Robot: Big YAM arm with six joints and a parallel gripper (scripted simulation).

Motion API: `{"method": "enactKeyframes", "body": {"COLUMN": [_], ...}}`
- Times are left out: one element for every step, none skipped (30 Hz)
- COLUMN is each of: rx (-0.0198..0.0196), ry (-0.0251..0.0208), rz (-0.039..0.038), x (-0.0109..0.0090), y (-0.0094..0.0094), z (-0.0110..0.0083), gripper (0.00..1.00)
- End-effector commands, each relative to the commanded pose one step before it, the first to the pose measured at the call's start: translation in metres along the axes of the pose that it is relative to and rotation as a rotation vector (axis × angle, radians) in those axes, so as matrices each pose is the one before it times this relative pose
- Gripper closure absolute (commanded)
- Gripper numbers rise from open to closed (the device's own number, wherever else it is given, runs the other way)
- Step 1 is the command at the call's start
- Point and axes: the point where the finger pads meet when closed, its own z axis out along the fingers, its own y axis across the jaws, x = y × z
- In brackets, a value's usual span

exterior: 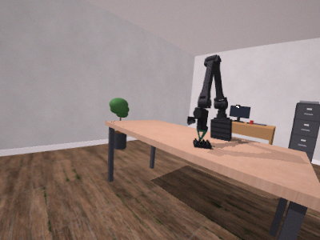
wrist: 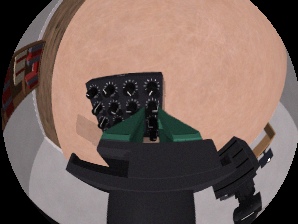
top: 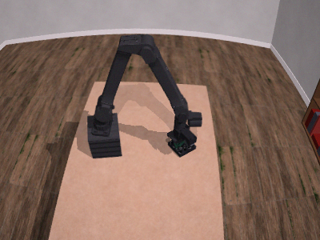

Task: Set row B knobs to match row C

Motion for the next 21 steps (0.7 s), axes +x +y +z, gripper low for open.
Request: {"method": "enactKeyframes", "body": {"rx": [-0.009, 0.0, 0.0, 0.0, 0.0, 0.0, 0.0, 0.0, 0.0, 0.0, 0.0, 0.0, 0.0, 0.0, 0.0, 0.0, 0.0, 0.0, 0.0, 0.00113, 0.00002], "ry": [-0.00922, 0.0, 0.0, 0.0, 0.0, 0.0, 0.0, 0.0, 0.0, 0.0, 0.0, 0.0, 0.0, 0.0, 0.0, 0.0, 0.0, 0.0, 0.00011, 0.00148, 0.00001], "rz": [0.00266, 0.0, 0.0, 0.0, 0.0, 0.0, 0.0, 0.0, 0.0, 0.0, 0.0, 0.0, 0.0, -0.00002, 0.0, 0.0, 0.0, 0.0, 0.00037, -0.00016, 0.00043], "x": [-0.00691, 0.0, 0.0, 0.0, 0.0, 0.0, 0.0, 0.0, 0.0, 0.0, 0.0, 0.0, 0.0, 0.0, 0.0, 0.0, 0.0, 0.0, 0.00002, 0.00034, 0.0], "y": [0.00401, 0.0, 0.0, 0.0, 0.0, 0.0, 0.0, 0.0, 0.0, 0.0, 0.0, 0.0, 0.0, 0.0, 0.0, 0.0, 0.0, 0.0, 0.0, -0.00029, -0.00001], "z": [0.00324, 0.0, 0.0, 0.0, 0.0, 0.0, 0.0, 0.0, 0.0, 0.0, 0.0, 0.0, 0.0, 0.0, 0.0, 0.0, 0.0, 0.0, 0.0, 0.0, 0.0], "gripper": [0.82, 0.82, 0.82, 0.82, 0.82, 0.82, 0.82, 0.82, 0.82, 0.82, 0.82, 0.82, 0.82, 0.82, 0.82, 0.82, 0.82, 0.93, 0.93, 0.93, 0.93]}}
